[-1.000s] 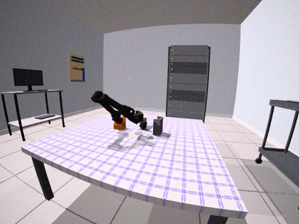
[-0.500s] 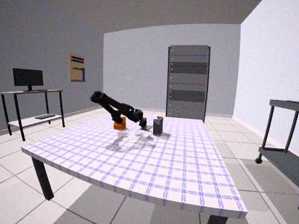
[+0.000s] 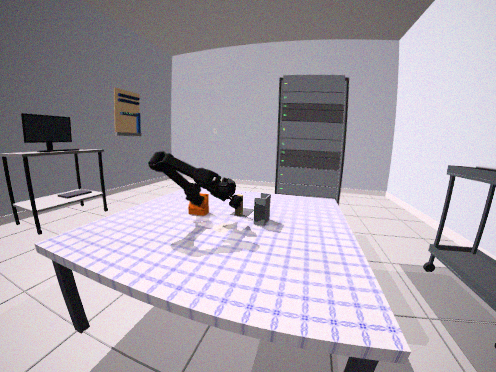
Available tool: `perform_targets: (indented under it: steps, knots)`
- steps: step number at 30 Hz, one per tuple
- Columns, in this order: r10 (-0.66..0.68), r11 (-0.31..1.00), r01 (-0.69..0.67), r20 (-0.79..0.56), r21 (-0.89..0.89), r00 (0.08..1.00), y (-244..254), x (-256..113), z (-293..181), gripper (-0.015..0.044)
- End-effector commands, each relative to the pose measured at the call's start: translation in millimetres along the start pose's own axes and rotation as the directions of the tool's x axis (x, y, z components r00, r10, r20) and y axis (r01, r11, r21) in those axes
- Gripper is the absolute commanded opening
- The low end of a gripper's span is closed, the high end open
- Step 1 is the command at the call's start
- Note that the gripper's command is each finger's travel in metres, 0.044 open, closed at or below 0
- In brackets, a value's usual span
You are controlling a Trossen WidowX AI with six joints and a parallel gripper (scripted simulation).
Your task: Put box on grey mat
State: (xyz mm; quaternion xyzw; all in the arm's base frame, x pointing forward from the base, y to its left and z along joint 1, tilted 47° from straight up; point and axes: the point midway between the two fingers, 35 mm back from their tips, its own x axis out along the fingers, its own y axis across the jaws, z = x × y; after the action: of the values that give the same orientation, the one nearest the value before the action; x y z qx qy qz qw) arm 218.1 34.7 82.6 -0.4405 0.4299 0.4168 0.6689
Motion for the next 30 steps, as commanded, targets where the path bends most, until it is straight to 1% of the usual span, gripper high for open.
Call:
perform_targets:
  steps: [1,30]
  knots:
    - [-0.007,1.0,0.007,-0.002,0.002,1.0,-0.4,-9.2,2.0,0.044]
    - [-0.005,1.0,0.005,-0.001,0.003,1.0,7.1,-33.6,35.8,0.044]
